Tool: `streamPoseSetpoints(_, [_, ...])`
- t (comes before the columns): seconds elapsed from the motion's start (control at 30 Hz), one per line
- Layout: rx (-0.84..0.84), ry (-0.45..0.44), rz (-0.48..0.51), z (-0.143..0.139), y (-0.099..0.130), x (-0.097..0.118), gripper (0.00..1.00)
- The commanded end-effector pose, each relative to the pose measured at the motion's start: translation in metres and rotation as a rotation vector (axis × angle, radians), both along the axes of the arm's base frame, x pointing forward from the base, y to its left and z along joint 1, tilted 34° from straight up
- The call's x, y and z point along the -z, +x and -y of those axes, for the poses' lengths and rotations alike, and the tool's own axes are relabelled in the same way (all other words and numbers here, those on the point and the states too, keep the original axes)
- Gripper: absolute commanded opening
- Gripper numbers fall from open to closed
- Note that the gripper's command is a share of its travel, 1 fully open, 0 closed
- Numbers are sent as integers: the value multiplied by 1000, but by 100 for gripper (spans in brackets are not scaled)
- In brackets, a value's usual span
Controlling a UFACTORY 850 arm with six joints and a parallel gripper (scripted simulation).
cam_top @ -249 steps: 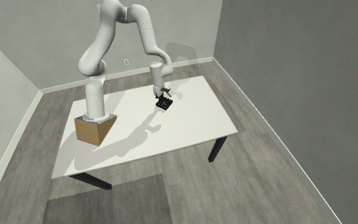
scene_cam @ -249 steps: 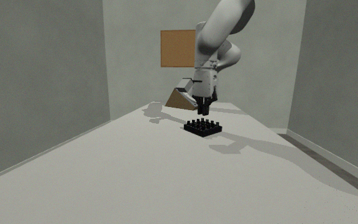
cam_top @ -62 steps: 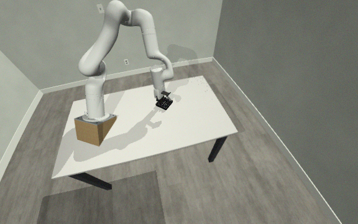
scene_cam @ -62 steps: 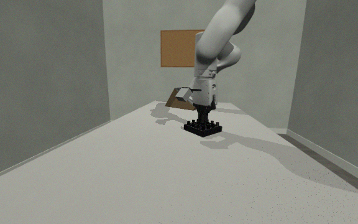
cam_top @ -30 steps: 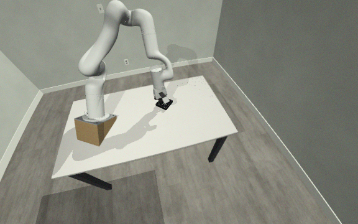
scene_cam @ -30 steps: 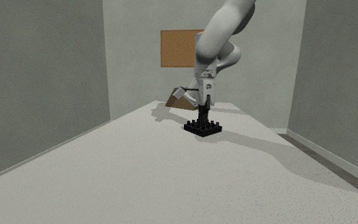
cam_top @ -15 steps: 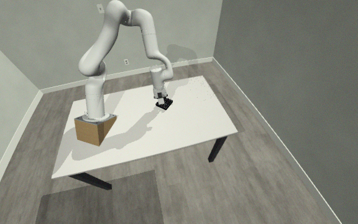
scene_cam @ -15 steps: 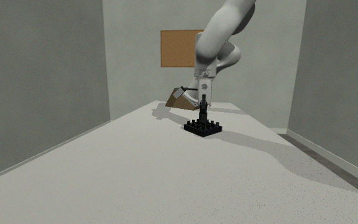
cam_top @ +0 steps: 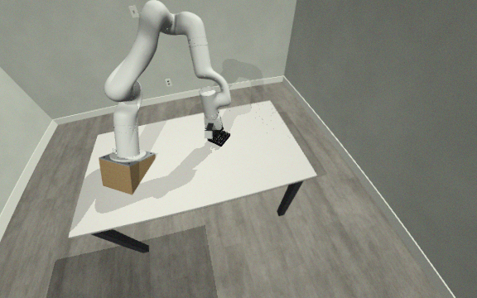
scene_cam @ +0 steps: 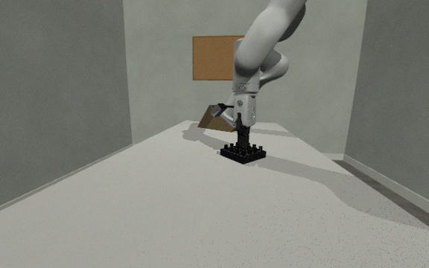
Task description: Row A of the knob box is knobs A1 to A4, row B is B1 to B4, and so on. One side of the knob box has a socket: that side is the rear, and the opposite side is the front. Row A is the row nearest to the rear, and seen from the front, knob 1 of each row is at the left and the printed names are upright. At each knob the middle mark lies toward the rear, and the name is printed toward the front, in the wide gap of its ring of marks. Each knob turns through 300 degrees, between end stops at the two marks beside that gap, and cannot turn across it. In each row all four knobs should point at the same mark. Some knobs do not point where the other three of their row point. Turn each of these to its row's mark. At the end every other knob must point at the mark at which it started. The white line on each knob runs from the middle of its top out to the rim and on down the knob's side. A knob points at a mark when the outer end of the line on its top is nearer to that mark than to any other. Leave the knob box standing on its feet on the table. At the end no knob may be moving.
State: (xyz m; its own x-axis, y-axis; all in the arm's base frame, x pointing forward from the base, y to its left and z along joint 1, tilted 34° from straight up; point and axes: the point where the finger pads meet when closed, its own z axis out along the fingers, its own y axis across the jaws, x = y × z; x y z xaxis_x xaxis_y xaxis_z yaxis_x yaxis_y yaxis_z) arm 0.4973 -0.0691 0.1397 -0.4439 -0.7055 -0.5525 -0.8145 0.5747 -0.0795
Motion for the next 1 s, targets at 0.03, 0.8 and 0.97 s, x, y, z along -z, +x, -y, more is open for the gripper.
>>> streamPoseSetpoints(0.03, [103, 47, -62, 0, 1, -1, 8])
streamPoseSetpoints(0.8, [328, 147, -174, 0, 1, -1, 8])
streamPoseSetpoints(0.97, [352, 158, -186, 0, 1, -1, 8])
